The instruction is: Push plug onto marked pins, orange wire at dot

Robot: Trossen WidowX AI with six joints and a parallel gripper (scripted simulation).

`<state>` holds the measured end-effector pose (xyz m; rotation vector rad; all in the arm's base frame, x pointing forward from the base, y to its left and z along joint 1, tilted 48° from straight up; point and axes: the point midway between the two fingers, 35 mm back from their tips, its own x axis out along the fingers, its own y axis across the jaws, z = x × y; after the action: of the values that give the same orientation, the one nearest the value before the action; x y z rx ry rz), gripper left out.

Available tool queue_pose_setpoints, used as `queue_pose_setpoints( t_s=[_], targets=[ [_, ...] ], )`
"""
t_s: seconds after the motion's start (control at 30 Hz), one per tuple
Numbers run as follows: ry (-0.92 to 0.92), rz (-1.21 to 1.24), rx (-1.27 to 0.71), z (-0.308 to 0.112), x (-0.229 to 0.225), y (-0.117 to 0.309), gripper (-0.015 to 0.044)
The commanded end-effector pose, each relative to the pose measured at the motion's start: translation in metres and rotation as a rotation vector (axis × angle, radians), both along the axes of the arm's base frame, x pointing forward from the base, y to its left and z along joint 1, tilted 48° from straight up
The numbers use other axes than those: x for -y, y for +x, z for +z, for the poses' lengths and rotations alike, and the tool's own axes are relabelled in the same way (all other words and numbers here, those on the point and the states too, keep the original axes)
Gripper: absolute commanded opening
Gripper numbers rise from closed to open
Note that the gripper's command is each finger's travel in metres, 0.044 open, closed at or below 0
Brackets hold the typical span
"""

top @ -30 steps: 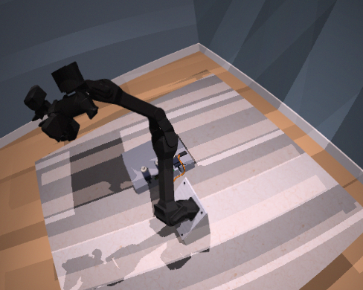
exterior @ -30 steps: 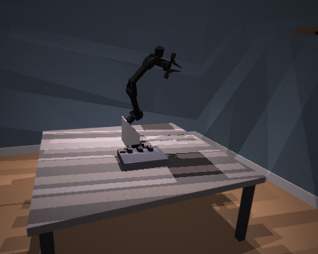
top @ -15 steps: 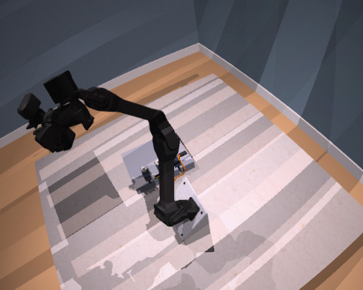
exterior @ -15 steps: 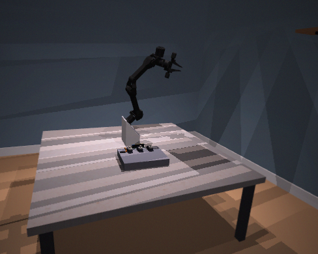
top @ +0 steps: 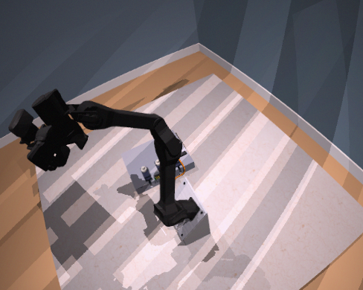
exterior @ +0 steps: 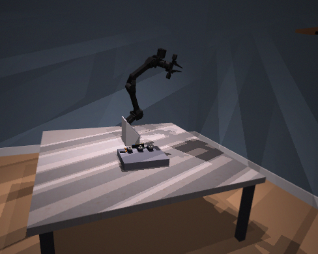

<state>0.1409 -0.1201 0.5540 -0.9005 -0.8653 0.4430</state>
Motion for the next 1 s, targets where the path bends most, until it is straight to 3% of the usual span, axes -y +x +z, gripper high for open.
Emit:
queue_pose_setpoints(
  t_s=[0.0,0.5,0.97],
  targets=[
    [-0.009,-0.015,-0.003,0.005,-0.017,-0.014,0.0115],
    [0.055,-0.06,-0.084,0.013,-0.069,-0.049,0.0115],
    [0.1,-0.096,-0.142,0.011,-0.114,-0.055,0.0115]
  ],
)
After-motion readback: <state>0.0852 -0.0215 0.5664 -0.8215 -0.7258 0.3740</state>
